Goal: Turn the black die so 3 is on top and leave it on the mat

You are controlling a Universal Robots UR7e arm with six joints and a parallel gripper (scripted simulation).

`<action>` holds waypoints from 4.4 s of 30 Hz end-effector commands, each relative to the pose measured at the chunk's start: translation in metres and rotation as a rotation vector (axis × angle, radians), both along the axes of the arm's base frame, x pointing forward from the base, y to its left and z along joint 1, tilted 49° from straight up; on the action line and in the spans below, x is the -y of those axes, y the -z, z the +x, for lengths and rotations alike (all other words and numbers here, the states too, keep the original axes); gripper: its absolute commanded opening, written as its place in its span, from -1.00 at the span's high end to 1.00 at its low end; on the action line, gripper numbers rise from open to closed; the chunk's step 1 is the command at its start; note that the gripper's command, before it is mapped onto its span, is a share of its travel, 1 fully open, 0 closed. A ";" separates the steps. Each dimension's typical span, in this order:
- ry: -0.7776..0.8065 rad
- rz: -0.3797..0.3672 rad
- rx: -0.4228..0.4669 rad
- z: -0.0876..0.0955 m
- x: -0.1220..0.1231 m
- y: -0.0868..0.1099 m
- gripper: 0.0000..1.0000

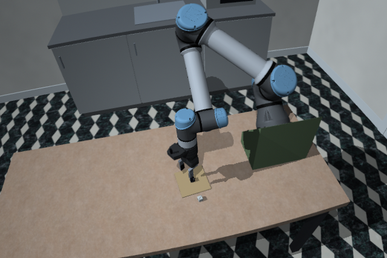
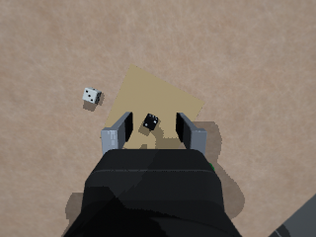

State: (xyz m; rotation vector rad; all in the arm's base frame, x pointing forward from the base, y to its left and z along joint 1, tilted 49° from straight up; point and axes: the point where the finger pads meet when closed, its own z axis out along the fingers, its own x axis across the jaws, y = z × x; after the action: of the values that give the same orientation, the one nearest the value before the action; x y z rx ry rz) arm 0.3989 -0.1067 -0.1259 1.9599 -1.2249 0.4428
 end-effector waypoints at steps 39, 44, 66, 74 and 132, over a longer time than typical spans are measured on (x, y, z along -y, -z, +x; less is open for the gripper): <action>-0.662 0.102 -0.755 -0.020 0.004 -0.001 -1.00; -0.700 0.107 -0.799 -0.022 0.005 -0.002 -1.00; -0.741 0.113 -0.849 -0.023 0.006 -0.003 -0.40; -0.741 0.113 -0.849 -0.023 0.006 -0.003 -0.40; -0.741 0.114 -0.848 -0.025 0.023 0.013 -0.40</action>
State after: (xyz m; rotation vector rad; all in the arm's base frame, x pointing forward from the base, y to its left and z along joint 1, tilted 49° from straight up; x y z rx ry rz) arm 0.3738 -0.1256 -0.1351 2.2822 0.0226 -0.1367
